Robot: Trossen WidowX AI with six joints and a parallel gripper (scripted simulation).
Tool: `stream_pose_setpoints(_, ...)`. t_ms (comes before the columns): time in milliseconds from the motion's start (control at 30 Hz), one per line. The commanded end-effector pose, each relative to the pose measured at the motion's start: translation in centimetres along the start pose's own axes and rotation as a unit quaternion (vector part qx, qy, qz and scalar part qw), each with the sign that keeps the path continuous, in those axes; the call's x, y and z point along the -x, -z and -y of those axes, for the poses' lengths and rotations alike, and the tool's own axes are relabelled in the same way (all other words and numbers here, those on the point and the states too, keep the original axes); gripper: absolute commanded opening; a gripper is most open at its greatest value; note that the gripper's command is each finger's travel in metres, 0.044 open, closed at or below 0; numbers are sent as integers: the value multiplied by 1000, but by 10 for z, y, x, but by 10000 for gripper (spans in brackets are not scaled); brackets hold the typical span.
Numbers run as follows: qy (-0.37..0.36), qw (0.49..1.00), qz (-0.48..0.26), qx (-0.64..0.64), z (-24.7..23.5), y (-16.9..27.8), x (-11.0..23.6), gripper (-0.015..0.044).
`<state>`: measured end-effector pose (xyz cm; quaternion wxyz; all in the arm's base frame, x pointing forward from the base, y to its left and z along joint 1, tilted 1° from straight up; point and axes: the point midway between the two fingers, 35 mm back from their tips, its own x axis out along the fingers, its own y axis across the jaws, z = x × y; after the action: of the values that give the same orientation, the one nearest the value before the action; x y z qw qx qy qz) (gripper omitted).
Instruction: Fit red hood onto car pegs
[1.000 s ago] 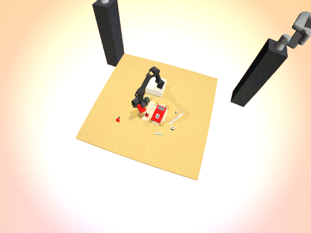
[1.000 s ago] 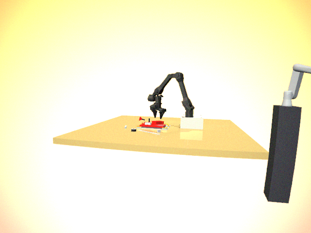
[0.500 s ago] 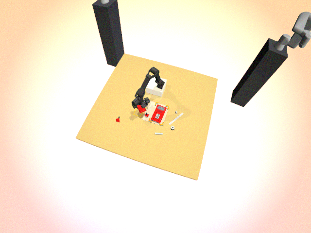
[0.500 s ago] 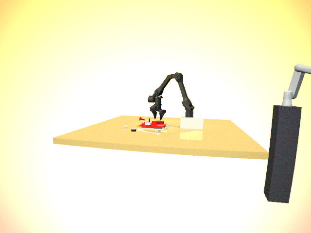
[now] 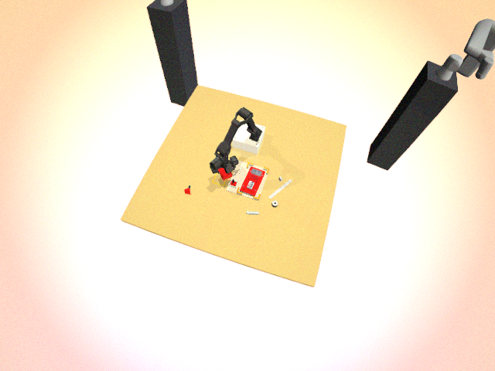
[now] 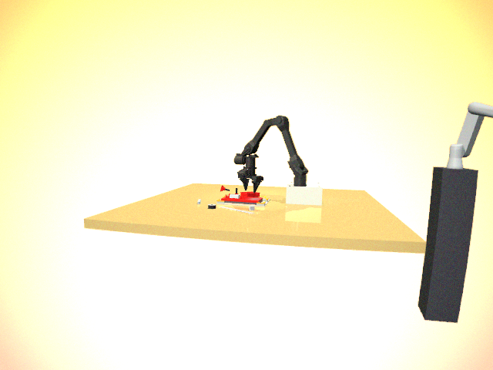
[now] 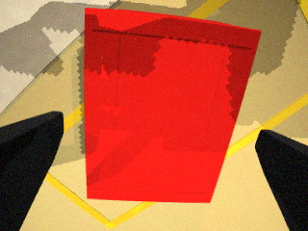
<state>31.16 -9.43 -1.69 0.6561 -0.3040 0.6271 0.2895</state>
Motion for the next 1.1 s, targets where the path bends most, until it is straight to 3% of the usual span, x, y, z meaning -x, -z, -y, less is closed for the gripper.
stream_pose_setpoints(0,-2,1000,0,-2,-1,0,-3,440)
stream_pose_setpoints(1067,-3,1000,0,-2,-2,0,-18,440)
